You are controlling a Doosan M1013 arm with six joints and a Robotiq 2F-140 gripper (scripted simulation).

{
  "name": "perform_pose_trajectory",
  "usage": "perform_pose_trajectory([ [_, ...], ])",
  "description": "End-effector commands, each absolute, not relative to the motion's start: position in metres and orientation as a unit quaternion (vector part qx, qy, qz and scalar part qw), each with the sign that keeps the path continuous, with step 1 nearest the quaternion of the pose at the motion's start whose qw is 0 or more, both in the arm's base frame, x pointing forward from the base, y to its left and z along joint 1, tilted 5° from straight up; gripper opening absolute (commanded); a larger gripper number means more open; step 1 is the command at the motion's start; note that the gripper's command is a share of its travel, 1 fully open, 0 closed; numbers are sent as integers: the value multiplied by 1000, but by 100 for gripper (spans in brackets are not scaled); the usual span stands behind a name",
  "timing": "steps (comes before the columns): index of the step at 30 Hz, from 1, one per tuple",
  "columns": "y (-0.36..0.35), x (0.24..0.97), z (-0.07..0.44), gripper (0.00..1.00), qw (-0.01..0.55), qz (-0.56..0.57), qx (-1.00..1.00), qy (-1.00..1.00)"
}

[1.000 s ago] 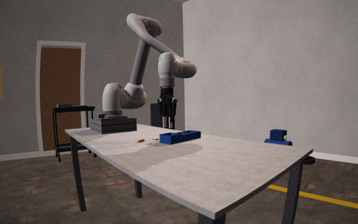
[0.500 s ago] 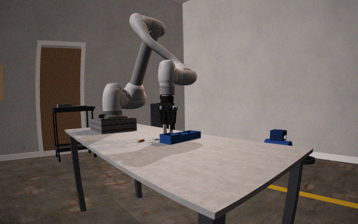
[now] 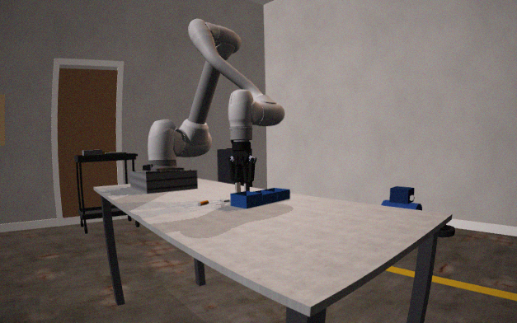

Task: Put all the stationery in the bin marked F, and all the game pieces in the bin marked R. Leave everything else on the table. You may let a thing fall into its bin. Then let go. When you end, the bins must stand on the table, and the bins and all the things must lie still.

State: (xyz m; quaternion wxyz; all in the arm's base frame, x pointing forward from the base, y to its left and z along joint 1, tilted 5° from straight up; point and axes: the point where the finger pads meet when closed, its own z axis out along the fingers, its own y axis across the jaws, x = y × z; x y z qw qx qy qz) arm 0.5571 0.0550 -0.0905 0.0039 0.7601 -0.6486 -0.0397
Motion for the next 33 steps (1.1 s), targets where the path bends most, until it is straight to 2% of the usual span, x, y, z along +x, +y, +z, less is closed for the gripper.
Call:
perform_pose_trajectory([
  [1,55,557,-91,25,4,-40,760,-649],
  [10,55,557,-91,25,4,-40,760,-649],
  [11,55,557,-91,13,4,-40,760,-649],
  [33,55,557,-91,13,4,-40,760,-649],
])
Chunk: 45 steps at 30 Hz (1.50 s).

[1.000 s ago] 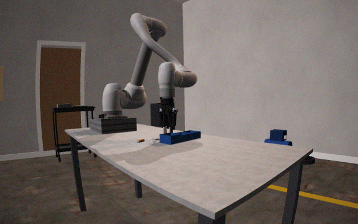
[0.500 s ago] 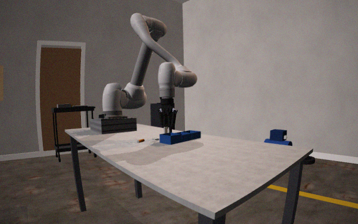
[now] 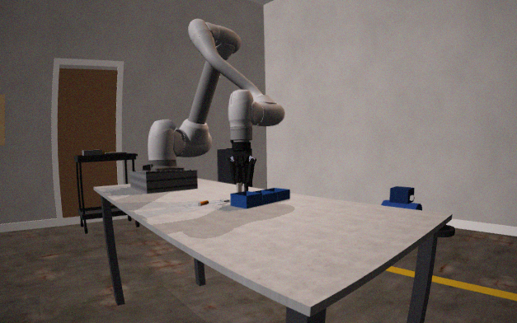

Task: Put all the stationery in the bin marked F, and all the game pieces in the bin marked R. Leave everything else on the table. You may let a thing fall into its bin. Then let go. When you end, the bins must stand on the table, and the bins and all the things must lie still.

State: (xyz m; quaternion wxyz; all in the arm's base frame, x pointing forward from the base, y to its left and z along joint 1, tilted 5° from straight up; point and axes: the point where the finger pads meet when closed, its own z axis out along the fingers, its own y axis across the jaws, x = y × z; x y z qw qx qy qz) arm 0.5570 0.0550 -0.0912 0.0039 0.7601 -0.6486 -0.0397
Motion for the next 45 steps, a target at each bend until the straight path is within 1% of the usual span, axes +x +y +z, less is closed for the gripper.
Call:
perform_pose_trajectory([
  [1,55,557,-91,13,4,-40,760,-649],
  [9,55,557,-91,13,4,-40,760,-649],
  [29,52,561,-31,13,4,-40,760,-649],
  [43,52,561,-31,13,4,-40,760,-649],
  [45,52,561,-25,13,4,-40,760,-649],
])
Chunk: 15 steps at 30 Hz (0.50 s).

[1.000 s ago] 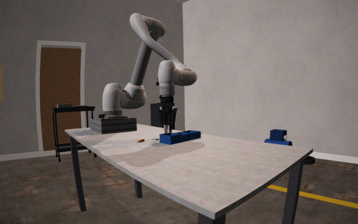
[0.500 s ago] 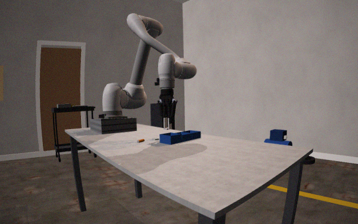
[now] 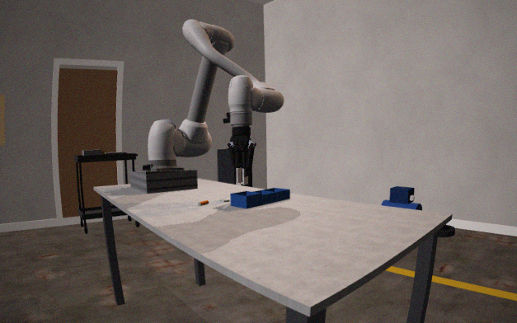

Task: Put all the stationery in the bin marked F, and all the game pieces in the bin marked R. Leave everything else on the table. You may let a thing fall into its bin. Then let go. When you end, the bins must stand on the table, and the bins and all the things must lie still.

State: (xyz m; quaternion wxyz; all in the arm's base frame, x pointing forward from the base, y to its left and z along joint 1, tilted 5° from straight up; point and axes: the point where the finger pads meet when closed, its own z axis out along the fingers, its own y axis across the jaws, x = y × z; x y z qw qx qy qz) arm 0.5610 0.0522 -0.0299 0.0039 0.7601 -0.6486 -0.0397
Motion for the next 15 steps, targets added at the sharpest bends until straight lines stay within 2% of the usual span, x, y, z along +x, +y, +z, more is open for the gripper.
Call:
perform_pose_trajectory([
  [1,52,561,-25,13,4,-40,760,-649],
  [15,91,609,-26,13,6,-40,727,-686],
])
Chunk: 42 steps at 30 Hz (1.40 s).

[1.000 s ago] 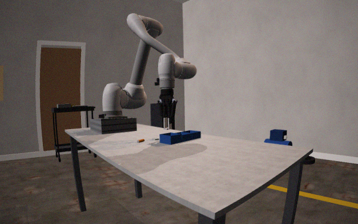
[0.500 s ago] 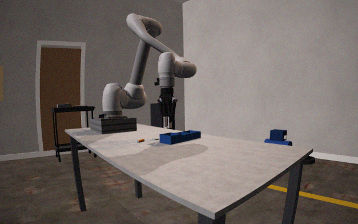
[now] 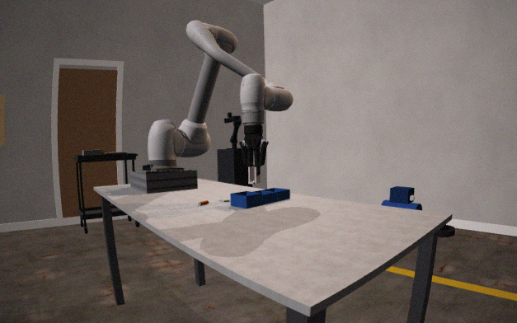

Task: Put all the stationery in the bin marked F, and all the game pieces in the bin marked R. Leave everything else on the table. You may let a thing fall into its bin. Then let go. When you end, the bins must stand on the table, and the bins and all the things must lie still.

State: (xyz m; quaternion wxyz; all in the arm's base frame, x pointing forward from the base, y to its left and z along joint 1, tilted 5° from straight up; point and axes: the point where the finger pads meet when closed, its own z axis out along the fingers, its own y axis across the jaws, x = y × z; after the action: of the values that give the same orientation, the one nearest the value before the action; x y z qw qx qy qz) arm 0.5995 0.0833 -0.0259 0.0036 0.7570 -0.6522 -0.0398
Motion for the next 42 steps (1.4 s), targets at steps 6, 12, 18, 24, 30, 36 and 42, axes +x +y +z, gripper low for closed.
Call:
perform_pose_trajectory([
  [6,114,637,-27,13,7,-39,706,-708],
  [12,135,664,-28,13,7,-39,706,-708],
  [18,136,665,-28,13,7,-39,706,-708],
  [24,135,663,-28,13,7,-39,706,-708],
  [30,135,662,-34,13,7,-39,706,-708],
  [36,135,662,-42,13,7,-39,706,-708],
  [42,136,661,-54,13,7,-39,706,-708],
])
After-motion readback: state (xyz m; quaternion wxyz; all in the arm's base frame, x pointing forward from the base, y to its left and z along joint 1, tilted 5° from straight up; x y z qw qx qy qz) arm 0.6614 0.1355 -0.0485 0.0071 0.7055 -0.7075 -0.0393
